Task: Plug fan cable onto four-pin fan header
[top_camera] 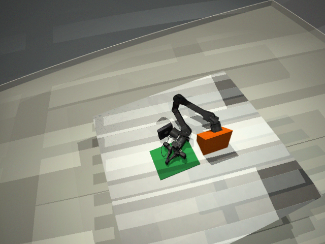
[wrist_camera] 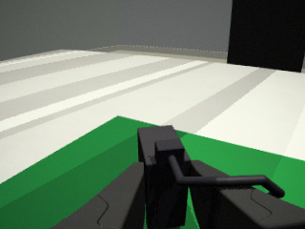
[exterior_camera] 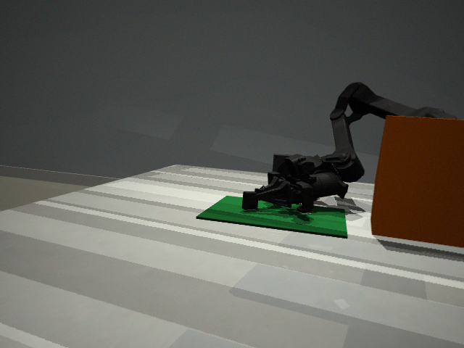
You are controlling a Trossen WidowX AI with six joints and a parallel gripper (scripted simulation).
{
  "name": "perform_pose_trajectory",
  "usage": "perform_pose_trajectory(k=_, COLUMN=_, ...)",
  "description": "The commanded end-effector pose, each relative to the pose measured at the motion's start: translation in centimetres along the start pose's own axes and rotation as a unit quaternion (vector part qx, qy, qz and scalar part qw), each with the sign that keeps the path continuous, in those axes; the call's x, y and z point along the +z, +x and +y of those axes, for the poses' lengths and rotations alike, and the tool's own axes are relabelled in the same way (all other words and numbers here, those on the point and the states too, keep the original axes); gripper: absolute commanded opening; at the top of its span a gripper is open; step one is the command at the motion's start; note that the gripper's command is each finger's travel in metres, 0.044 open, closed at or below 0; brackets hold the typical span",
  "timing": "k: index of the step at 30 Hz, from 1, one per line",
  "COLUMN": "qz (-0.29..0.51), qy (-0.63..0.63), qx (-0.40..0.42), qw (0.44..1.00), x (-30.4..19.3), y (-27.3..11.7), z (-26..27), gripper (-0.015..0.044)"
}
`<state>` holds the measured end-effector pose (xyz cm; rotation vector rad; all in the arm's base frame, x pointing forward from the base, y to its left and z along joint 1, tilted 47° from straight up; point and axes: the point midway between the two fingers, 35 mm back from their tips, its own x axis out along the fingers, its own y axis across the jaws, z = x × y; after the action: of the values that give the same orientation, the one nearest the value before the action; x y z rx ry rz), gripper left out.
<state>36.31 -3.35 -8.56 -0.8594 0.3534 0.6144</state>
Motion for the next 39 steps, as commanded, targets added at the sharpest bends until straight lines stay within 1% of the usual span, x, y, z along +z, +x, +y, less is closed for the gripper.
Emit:
perform_pose_trajectory(k=1, qz=0.000, qy=0.000, qx=0.000, qw=1.000, x=0.0, y=0.0, z=0.0, gripper=0.0140)
perform_pose_trajectory(k=26, qz=0.000, qy=0.000, qx=0.000, qw=1.000, x=0.0, y=0.0, z=0.0, gripper=0.0140)
perform_pose_trajectory(k=39, qz=0.001, qy=0.000, qx=0.001, qw=1.000, x=1.7, y=-3.6, z=-0.8, gripper=0.0140)
